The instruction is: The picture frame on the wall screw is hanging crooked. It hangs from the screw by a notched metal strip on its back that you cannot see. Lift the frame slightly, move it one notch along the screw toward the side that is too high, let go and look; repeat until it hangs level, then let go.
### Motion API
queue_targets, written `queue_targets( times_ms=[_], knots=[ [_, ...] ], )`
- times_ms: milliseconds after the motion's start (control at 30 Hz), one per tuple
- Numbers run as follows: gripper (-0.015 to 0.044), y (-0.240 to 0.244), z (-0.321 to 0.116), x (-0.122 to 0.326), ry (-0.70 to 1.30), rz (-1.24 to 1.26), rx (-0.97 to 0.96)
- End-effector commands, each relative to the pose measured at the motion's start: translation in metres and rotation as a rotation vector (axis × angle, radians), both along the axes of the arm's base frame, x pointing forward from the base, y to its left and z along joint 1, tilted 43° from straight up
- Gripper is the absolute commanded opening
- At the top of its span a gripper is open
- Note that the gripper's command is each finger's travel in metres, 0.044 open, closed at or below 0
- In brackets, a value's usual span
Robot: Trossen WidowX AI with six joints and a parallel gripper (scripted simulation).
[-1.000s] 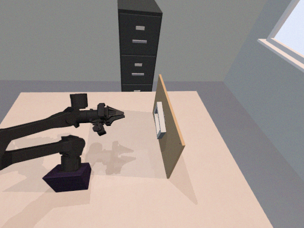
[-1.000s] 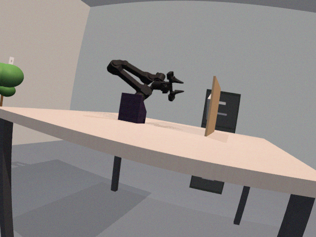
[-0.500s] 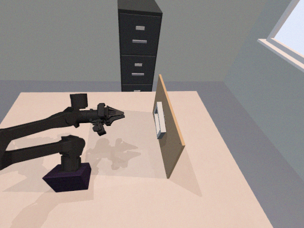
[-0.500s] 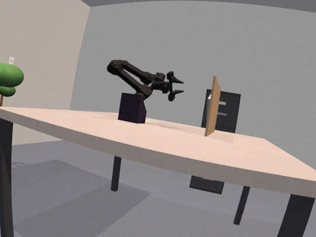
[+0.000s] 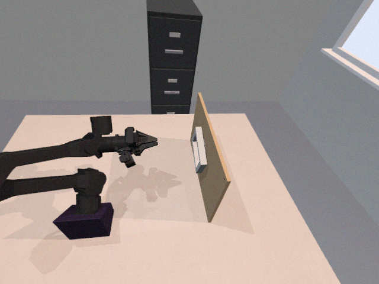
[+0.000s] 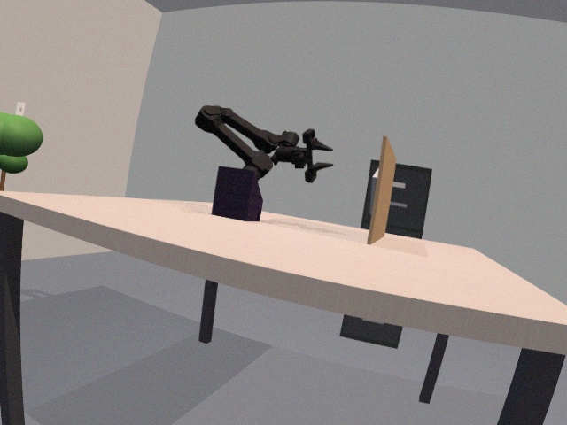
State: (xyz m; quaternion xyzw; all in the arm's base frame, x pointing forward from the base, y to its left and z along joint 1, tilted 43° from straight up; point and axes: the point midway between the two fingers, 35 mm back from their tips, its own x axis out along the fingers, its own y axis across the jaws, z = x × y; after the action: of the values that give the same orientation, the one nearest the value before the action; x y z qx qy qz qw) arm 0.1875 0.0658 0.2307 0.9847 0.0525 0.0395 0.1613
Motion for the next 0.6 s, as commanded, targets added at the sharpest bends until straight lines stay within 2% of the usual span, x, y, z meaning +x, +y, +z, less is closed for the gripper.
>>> queue_targets(
  times_ms=[0,200,567],
  knots=[
    [0.0260,0.015,-0.010,0.018,0.005,0.018,-0.070],
    [0.0260,0.029,-0.024,0.045,-0.002,0.045,-0.145],
    [0.0260,0.030,-0.024,0.049,-0.002,0.046,-0.148]
  ],
)
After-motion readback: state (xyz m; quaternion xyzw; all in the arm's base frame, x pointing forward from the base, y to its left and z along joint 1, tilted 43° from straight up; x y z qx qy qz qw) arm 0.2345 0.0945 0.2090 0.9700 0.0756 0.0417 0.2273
